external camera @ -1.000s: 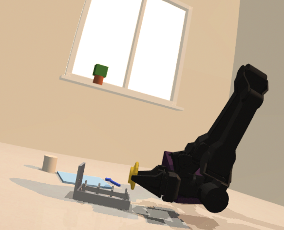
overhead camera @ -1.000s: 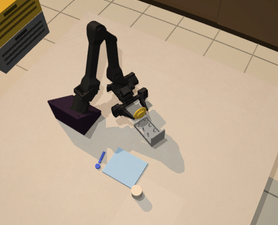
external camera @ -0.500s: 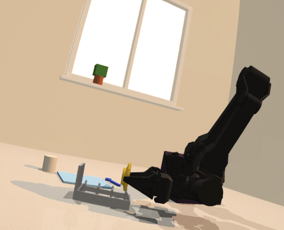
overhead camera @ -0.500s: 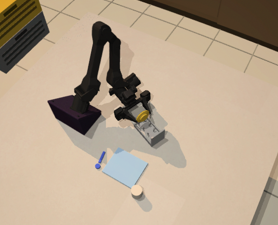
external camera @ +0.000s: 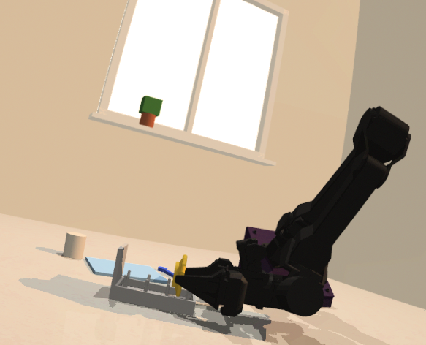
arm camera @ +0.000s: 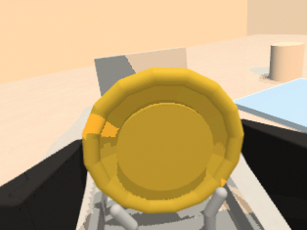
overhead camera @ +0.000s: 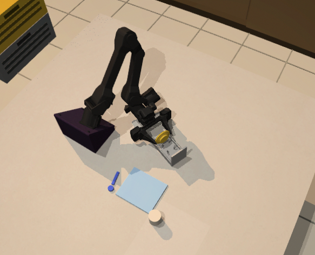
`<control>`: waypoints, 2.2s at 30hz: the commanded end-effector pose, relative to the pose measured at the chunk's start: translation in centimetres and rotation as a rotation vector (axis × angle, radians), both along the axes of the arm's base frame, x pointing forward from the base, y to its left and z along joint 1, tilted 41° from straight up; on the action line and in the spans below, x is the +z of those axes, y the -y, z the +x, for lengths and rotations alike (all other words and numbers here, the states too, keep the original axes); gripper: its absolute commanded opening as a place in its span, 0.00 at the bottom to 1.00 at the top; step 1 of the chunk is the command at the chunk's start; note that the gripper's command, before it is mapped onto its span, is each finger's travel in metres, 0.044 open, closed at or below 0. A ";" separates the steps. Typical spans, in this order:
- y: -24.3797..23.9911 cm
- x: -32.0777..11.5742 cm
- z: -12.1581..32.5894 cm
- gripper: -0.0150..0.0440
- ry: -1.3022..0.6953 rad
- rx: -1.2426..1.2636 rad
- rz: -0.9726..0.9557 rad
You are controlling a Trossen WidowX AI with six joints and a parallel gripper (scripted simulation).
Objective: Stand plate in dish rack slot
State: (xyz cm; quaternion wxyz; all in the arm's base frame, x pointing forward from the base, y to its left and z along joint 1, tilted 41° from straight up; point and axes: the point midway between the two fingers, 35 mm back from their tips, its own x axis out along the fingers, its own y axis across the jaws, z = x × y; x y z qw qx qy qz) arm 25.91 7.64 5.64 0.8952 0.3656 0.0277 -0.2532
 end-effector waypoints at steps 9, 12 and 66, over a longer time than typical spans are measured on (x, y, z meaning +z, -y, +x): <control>0.1 0.2 0.0 0.25 0.002 -0.001 0.002; 0.1 0.3 0.0 0.34 0.007 -0.003 0.007; 9.2 8.2 1.4 0.93 -0.300 0.042 -0.221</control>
